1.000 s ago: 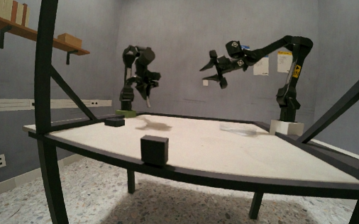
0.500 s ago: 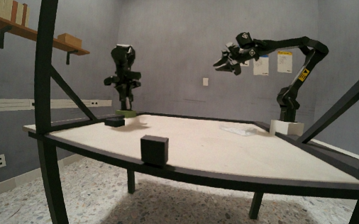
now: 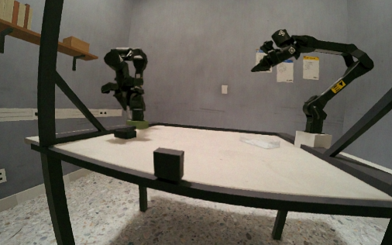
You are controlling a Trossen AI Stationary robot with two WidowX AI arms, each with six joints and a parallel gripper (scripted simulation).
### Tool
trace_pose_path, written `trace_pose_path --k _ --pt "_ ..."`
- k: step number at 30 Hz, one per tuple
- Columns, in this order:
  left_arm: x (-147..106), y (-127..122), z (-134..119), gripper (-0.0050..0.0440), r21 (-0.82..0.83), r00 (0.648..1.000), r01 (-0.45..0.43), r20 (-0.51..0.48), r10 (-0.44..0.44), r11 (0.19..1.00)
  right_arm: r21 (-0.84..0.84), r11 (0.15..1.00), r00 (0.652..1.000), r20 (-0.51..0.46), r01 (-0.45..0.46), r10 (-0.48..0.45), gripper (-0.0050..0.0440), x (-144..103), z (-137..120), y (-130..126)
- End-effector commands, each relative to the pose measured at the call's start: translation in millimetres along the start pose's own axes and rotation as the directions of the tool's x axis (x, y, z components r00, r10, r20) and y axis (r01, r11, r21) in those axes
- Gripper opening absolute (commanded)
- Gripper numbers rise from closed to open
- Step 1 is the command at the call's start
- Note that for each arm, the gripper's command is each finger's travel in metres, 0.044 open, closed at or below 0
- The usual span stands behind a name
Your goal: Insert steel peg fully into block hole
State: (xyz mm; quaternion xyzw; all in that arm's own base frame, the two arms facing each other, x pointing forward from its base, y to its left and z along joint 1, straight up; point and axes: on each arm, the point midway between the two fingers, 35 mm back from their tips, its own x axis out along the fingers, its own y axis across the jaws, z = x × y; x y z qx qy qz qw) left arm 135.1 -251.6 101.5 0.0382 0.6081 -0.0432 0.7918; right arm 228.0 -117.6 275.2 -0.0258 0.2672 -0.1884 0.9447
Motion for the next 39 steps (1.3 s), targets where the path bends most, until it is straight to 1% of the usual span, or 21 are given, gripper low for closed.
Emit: trace_pose_path --k 1,4,7,9,10,13,17,20,24,26,29,32,36,39 --pt "-5.3 -5.3 0.9 -0.005 -0.006 1.0 0.016 -0.019 -0.016 1.0 0.129 0.992 1.0 -0.003 0.009 -0.009 0.02 -22.8 1.2 -2.8" --pt "-5.1 -4.8 2.9 -0.005 -0.003 0.996 0.016 -0.093 -0.016 1.0 0.165 0.986 1.0 -0.008 0.013 -0.011 0.02 -27.4 -0.9 -2.9" --pt "-5.9 -4.5 2.3 -0.005 -0.004 0.982 0.02 -0.188 -0.02 1.0 0.184 0.983 1.0 -0.021 0.016 -0.012 0.02 -26.9 -2.5 -3.4" --pt "-5.9 -4.5 2.3 -0.005 -0.004 0.982 0.02 -0.188 -0.02 1.0 0.184 0.983 1.0 -0.021 0.016 -0.012 0.02 -26.9 -2.5 -3.4" --pt "-5.8 -4.5 2.8 -0.005 -0.004 0.977 0.02 -0.211 -0.021 1.0 0.184 0.983 1.0 -0.029 0.015 -0.009 0.02 -25.2 -5.4 -2.6" --pt "-5.6 -4.4 4.0 -0.005 -0.005 0.966 0.023 -0.259 -0.023 1.0 0.176 0.984 1.0 -0.019 0.006 -0.003 0.02 -22.0 3.3 -2.0" --pt "-5.4 -4.4 4.3 -0.005 -0.005 0.956 0.024 -0.293 -0.024 1.0 0.163 0.987 1.0 -0.015 -0.013 0.016 0.02 -6.1 23.3 -0.2" --pt "-5.4 -4.3 4.3 -0.005 -0.006 0.952 0.024 -0.306 -0.025 1.0 0.148 0.988 0.999 -0.009 -0.041 0.043 0.02 14.8 45.5 4.6" --pt "3.5 -0.5 -1.2 -0.005 -0.002 0.946 0.01 -0.323 -0.01 1.0 0.121 0.989 0.996 0.001 -0.087 0.088 0.02 55.4 79.1 18.7" --pt "3.5 -0.5 -1.2 -0.005 -0.002 0.946 0.01 -0.323 -0.01 1.0 0.121 0.989 0.996 0.001 -0.087 0.088 0.02 55.4 79.1 18.7" --pt "7.1 -0.7 -2.5 -0.005 -0.003 0.946 0.009 -0.323 -0.009 1.0 0.101 0.987 0.993 0.007 -0.122 0.121 0.02 89.2 100.1 34.3" --pt "7.7 -0.7 -2.5 -0.005 -0.004 0.947 0.012 -0.321 -0.012 1.0 0.082 0.985 0.988 0.006 -0.153 0.153 0.02 124.6 114.4 53.2" --pt "7.1 -1.9 -1.4 -0.005 -0.005 0.948 0.016 -0.318 -0.017 1.0 0.059 0.98 0.981 0.012 -0.192 0.192 0.02 167.4 127.9 81.7" --pt "7.6 -1.4 -1.8 -0.005 -0.004 0.948 0.014 -0.319 -0.015 1.0 0.045 0.976 0.977 0.015 -0.215 0.215 0.02 192.9 132.5 101.2"
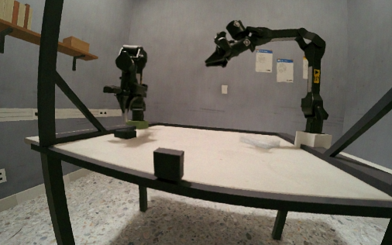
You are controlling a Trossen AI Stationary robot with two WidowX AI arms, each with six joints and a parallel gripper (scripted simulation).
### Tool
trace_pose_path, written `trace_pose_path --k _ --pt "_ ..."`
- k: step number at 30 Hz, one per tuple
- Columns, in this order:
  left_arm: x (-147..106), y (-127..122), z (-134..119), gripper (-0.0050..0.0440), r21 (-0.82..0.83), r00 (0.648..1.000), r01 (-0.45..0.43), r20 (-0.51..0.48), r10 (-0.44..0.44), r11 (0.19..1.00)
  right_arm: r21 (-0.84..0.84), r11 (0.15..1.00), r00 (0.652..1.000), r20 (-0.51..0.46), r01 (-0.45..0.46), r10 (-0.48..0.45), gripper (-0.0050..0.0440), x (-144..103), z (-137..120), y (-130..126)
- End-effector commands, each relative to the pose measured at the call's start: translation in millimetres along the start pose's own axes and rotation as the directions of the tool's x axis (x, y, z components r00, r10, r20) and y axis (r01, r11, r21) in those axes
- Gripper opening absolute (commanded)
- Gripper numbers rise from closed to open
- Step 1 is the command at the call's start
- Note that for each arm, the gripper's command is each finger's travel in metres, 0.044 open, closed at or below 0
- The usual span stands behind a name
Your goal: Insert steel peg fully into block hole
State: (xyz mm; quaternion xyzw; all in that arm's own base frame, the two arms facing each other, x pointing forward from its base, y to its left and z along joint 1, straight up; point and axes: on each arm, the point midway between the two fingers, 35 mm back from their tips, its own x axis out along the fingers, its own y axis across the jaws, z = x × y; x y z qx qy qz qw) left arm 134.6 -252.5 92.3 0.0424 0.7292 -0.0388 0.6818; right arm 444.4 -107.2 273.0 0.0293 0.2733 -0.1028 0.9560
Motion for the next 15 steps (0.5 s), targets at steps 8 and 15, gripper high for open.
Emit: trace_pose_path --k 8,15 --pt "-1.3 -0.4 0.5 -0.005 0.0 1.0 0.008 0.003 -0.008 1.0 -0.03 0.998 0.998 0.031 -0.048 0.049 0.02 60.7 24.9 31.6" --pt "-1.7 0.5 0.1 -0.005 0.0 1.0 0.011 0.006 -0.011 1.0 -0.031 0.998 0.998 0.026 -0.049 0.05 0.02 66.6 23.2 32.5"
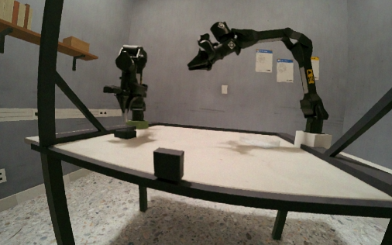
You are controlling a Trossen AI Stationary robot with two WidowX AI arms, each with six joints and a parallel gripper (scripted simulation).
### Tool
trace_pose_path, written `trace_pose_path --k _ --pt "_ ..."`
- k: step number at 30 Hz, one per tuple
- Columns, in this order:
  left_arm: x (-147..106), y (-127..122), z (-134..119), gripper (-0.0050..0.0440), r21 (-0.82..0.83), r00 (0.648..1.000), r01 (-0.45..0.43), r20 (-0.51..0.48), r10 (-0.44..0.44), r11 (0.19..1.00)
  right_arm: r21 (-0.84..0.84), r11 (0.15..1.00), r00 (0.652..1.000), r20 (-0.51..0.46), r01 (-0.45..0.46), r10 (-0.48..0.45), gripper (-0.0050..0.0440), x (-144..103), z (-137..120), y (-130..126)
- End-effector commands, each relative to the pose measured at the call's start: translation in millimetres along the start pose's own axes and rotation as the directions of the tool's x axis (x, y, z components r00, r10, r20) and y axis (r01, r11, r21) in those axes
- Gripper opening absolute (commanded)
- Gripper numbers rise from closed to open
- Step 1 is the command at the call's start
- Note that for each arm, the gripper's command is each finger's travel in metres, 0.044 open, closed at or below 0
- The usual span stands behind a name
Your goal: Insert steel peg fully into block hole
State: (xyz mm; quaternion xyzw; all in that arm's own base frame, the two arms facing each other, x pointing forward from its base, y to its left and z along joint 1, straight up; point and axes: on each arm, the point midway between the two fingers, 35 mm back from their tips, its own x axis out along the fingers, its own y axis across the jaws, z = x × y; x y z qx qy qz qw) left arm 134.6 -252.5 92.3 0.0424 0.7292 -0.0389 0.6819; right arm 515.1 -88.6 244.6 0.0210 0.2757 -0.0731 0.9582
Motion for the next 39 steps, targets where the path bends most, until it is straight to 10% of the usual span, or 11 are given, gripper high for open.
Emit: trace_pose_path --k 1,39 --pt "-0.4 0.7 0.2 -0.005 0.0 1.0 0.01 0.006 -0.01 1.0 0.002 1.0 1.0 0.03 0.004 -0.004 0.02 -3.7 12.8 -0.9" --pt "30.1 0.3 1.6 -0.005 0.0 1.0 0.002 0.001 -0.002 1.0 0.001 1.0 0.999 0.032 0.002 -0.002 0.02 -7.8 12.4 -0.6"
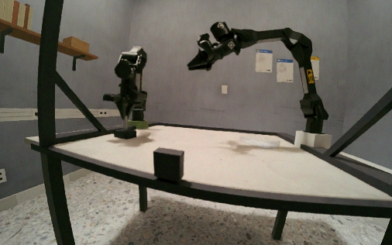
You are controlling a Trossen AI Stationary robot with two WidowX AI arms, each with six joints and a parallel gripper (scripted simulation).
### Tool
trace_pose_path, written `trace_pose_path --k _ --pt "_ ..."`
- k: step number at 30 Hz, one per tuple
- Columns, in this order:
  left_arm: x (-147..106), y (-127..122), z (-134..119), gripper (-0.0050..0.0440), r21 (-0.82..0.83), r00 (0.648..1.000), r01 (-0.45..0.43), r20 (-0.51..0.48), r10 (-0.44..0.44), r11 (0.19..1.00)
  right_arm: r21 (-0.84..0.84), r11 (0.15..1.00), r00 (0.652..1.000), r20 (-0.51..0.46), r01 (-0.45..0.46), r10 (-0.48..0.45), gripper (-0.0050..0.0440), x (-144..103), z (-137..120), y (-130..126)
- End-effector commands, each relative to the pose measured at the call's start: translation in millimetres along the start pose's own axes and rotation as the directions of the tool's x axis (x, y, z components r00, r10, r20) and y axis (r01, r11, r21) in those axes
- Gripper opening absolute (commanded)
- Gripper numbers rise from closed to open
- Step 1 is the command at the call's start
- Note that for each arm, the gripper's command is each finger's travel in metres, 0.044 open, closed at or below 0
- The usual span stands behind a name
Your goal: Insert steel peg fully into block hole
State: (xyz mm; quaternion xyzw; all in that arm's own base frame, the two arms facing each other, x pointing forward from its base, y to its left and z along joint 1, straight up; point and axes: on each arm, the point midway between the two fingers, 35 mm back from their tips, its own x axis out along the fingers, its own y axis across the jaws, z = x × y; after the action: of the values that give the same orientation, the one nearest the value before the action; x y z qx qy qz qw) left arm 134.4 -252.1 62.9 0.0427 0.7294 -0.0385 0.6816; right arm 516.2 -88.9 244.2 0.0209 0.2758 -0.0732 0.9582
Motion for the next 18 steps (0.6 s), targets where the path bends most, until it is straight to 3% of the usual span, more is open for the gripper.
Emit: trace_pose_path --k 1,18 --pt "0.8 0.0 -0.1 -0.005 0.0 1.0 0.004 0.001 -0.004 1.0 0.001 1.0 0.999 0.032 0.002 -0.002 0.02 -9.0 12.1 -0.6" --pt "19.5 -0.7 1.2 -0.005 -0.001 1.0 0.002 -0.001 -0.002 1.0 0.001 1.0 0.999 0.032 0.002 -0.002 0.02 -9.0 12.1 -0.6"
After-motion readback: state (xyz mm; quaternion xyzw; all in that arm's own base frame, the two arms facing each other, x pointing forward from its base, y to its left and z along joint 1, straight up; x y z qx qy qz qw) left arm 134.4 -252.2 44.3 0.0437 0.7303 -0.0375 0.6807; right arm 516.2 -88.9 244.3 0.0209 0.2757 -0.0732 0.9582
